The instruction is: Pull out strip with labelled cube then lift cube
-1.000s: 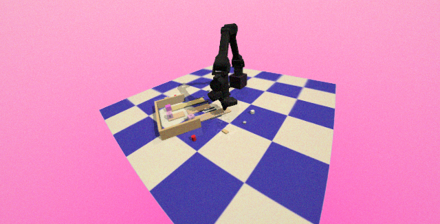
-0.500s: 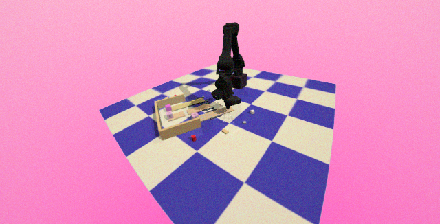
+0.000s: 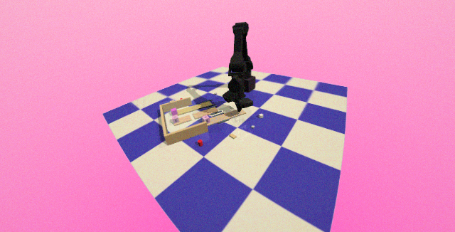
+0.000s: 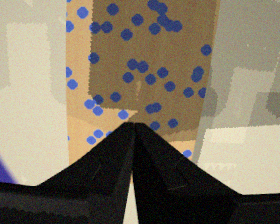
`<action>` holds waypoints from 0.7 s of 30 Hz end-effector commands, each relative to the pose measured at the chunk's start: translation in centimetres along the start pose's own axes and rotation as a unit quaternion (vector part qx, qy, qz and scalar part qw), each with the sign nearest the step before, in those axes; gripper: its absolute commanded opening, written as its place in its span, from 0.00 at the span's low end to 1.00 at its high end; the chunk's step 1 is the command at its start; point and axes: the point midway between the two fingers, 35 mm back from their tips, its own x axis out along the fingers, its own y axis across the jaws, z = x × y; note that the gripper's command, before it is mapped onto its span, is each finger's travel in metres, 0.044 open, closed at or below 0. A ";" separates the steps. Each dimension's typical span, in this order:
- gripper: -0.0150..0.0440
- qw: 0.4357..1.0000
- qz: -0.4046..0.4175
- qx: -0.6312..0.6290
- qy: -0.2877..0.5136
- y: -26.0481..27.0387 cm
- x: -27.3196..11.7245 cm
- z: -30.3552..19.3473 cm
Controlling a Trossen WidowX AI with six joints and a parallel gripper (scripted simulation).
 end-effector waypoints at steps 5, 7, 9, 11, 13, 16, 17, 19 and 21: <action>0.25 1.000 -0.008 -0.002 0.010 -0.4 0.5 -2.1; 0.25 1.000 -0.008 -0.002 0.011 -0.4 0.5 -2.4; 0.25 1.000 -0.008 -0.002 0.011 -0.4 0.5 -2.7; 0.25 1.000 -0.008 -0.002 0.011 -0.4 0.5 -3.0; 0.25 1.000 -0.008 -0.002 0.011 -0.4 0.5 -3.3; 0.25 1.000 -0.008 -0.002 0.011 -0.4 0.5 -3.8; 0.25 1.000 -0.008 -0.002 0.011 -0.4 0.5 -3.9; 0.25 1.000 -0.008 -0.002 0.011 -0.4 0.5 -4.1; 0.25 1.000 -0.008 -0.002 0.011 -0.4 0.5 -4.1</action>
